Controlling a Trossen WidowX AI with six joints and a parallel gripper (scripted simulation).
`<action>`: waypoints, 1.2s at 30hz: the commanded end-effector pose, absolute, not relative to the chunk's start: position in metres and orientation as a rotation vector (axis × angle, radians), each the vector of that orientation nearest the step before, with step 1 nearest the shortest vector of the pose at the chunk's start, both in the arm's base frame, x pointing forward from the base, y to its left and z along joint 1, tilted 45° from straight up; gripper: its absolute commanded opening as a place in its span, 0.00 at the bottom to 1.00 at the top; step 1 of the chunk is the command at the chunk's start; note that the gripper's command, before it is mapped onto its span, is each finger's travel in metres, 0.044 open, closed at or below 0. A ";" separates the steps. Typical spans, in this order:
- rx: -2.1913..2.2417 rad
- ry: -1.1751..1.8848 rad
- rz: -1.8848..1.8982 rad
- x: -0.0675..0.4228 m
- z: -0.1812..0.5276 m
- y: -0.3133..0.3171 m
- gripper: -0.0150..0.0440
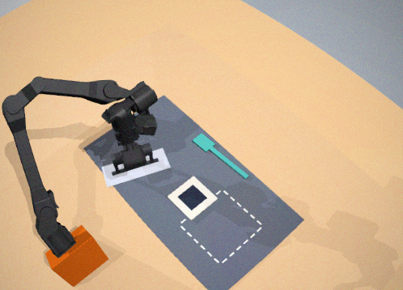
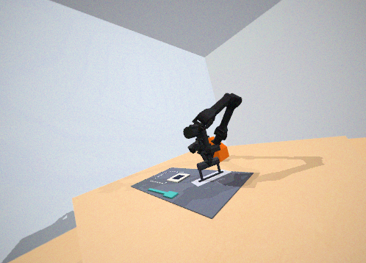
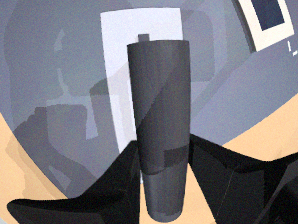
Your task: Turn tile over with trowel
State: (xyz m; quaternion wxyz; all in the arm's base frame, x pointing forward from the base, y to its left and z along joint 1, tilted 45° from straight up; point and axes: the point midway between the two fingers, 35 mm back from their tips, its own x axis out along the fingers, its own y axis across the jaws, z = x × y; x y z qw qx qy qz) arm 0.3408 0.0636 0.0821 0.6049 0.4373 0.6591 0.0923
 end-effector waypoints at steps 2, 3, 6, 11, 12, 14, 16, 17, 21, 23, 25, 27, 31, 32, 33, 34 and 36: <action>1.019 1.526 0.216 0.341 0.082 0.065 0.47; 1.019 1.526 0.216 0.341 0.082 0.065 0.47; 0.984 1.515 0.249 0.341 0.082 0.065 0.47; 0.865 1.474 0.357 0.341 0.082 0.065 0.47; 0.841 1.466 0.378 0.341 0.082 0.065 0.47; 0.794 1.448 0.420 0.341 0.082 0.065 0.47; 0.746 1.429 0.461 0.341 0.082 0.065 0.47; 0.722 1.419 0.481 0.341 0.082 0.065 0.47; 0.626 1.378 0.561 0.341 0.082 0.065 0.47; 0.578 1.356 0.600 0.341 0.082 0.065 0.47; 0.529 1.334 0.638 0.341 0.082 0.065 0.47; 0.481 1.311 0.676 0.341 0.082 0.065 0.47; 0.384 1.263 0.749 0.341 0.082 0.065 0.47; 0.360 1.250 0.767 0.341 0.082 0.065 0.47; 0.336 1.238 0.785 0.341 0.082 0.065 0.47; 0.312 1.225 0.803 0.341 0.082 0.065 0.47; 0.263 1.199 0.838 0.341 0.082 0.065 0.47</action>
